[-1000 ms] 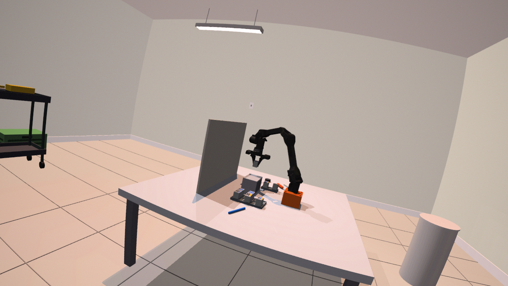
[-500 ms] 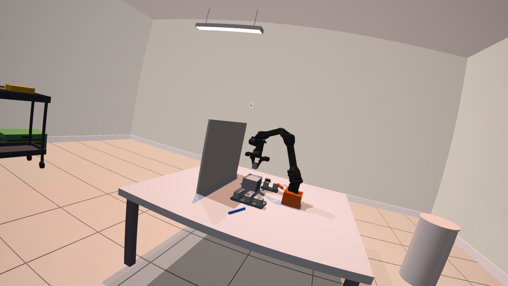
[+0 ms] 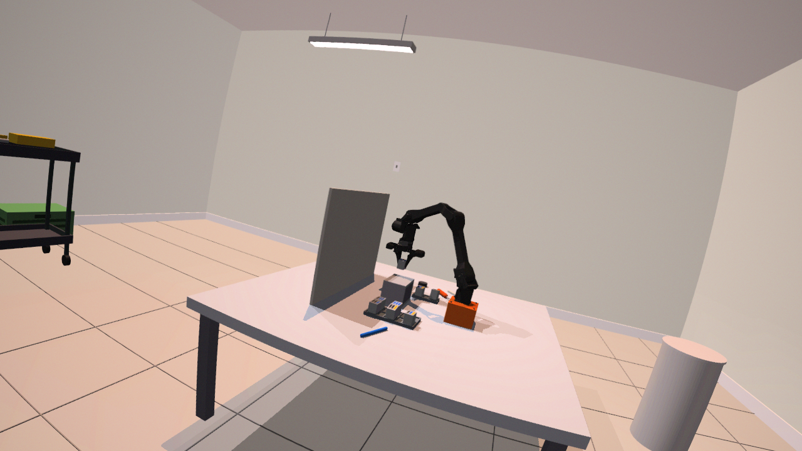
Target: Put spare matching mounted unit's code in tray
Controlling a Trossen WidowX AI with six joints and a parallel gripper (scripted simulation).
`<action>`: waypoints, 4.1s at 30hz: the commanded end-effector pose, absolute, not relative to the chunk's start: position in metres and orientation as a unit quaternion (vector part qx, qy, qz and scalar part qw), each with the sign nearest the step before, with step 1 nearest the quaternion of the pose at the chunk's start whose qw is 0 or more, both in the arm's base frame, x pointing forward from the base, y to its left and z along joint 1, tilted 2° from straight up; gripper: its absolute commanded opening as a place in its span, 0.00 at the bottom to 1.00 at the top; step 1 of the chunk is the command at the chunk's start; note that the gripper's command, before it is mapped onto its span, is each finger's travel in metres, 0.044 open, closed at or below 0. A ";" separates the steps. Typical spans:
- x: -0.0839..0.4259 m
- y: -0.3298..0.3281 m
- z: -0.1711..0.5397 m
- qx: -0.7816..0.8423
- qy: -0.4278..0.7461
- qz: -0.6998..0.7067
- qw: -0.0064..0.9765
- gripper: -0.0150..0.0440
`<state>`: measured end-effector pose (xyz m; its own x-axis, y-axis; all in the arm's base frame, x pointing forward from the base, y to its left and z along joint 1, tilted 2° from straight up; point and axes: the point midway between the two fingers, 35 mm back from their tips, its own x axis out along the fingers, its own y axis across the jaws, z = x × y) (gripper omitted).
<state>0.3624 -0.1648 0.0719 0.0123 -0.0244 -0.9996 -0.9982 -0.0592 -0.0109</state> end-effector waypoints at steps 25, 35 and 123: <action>0.361 -0.165 0.040 -0.522 0.489 0.510 0.478 0.25; 0.360 -0.165 0.030 -0.522 0.490 0.510 0.478 0.25; 0.353 -0.161 0.080 -0.521 0.490 0.510 0.478 1.00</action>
